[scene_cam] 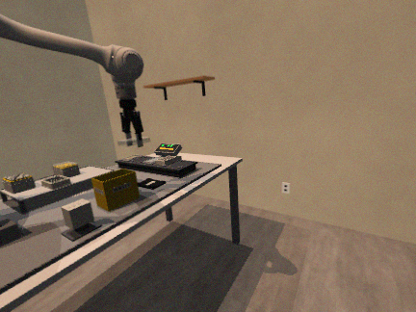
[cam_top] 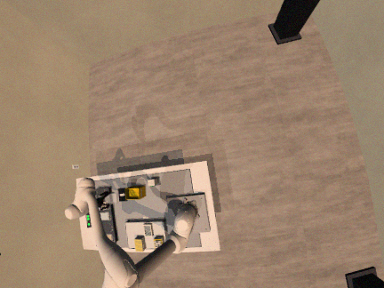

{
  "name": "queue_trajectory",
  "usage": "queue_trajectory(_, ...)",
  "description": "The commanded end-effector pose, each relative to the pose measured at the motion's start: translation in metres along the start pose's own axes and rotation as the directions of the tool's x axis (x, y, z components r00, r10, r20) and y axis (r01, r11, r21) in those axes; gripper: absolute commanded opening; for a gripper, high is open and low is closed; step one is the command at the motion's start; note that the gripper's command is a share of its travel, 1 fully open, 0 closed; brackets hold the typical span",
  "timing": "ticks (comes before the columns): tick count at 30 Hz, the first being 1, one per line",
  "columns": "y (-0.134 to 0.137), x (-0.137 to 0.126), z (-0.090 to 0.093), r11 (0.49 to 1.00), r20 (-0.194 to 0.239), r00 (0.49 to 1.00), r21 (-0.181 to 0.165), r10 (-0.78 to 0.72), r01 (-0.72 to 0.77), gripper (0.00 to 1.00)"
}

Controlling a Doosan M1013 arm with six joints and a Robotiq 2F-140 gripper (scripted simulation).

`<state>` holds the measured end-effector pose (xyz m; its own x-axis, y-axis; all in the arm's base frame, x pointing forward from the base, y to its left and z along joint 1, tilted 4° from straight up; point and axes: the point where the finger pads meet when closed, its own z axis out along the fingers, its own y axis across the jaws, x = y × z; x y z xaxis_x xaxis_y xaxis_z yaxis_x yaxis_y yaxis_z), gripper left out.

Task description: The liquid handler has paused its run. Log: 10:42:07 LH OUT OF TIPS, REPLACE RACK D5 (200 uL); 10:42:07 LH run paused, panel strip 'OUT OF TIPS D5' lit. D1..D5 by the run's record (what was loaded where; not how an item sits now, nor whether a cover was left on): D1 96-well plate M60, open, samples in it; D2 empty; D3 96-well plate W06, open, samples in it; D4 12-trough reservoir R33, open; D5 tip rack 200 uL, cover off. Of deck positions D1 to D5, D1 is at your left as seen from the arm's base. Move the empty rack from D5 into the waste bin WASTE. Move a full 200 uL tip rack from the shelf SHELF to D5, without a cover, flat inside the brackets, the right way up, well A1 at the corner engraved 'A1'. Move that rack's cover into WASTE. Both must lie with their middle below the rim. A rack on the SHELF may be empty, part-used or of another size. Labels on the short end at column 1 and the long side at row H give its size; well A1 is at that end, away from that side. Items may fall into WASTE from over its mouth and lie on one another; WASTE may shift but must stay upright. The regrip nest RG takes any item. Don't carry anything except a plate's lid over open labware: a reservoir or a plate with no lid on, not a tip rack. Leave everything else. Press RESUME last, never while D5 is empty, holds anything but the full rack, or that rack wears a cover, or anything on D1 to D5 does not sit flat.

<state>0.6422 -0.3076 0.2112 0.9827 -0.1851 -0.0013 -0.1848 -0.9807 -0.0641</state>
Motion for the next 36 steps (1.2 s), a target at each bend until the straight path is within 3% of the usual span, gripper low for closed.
queue_trajectory(1,0.001,-0.013,-0.001,1.0,0.0,1.0,0.0,0.0,0.0,0.0)
queue_trajectory(27,0.013,-0.133,-0.001,1.0,0.0,1.0,0.0,0.0,0.0,0.0)
queue_trajectory(36,0.013,-0.136,-0.001,1.0,0.0,1.0,0.0,0.0,0.0,0.0)
